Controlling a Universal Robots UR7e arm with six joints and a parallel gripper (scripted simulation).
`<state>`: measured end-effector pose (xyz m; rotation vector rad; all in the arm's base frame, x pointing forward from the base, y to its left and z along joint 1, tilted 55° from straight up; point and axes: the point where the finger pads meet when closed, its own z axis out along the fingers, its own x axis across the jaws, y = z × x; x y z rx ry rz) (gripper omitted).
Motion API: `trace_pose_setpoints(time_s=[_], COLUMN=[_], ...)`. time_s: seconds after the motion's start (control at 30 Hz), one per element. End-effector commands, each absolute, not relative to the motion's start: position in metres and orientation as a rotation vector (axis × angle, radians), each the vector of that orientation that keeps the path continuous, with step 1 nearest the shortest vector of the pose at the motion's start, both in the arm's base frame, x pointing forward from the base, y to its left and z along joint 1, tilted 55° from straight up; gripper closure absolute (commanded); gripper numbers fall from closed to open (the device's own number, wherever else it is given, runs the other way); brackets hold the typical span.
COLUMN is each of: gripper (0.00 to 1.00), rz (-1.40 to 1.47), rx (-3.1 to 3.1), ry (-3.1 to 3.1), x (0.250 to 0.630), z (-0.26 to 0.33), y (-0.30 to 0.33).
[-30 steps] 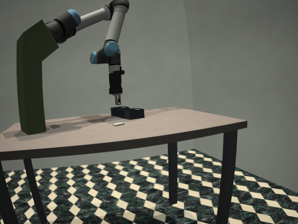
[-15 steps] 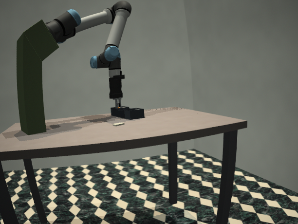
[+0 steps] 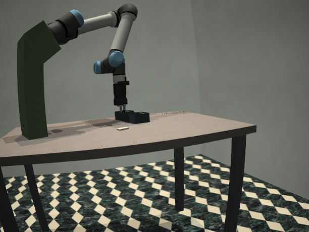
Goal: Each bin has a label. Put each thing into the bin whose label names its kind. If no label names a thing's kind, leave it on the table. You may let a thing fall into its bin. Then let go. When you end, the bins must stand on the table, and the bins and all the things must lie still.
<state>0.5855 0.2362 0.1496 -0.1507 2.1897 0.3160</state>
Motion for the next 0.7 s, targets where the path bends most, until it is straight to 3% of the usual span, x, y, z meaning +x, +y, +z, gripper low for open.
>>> trace_pose_setpoints(time_s=[0.0,0.23,0.27,0.67], gripper=[0.69,0.69,0.40,0.40], rz=[0.316,0.316,0.316,0.316], rx=[-0.151,-0.151,-0.151,-0.151], ry=[2.188,2.188,2.188,2.188], x=[0.5861,0.5860,0.5860,0.5860], z=[0.1500,0.1500,0.1500,0.1500], y=[0.2366,0.2366,0.2366,0.2366])
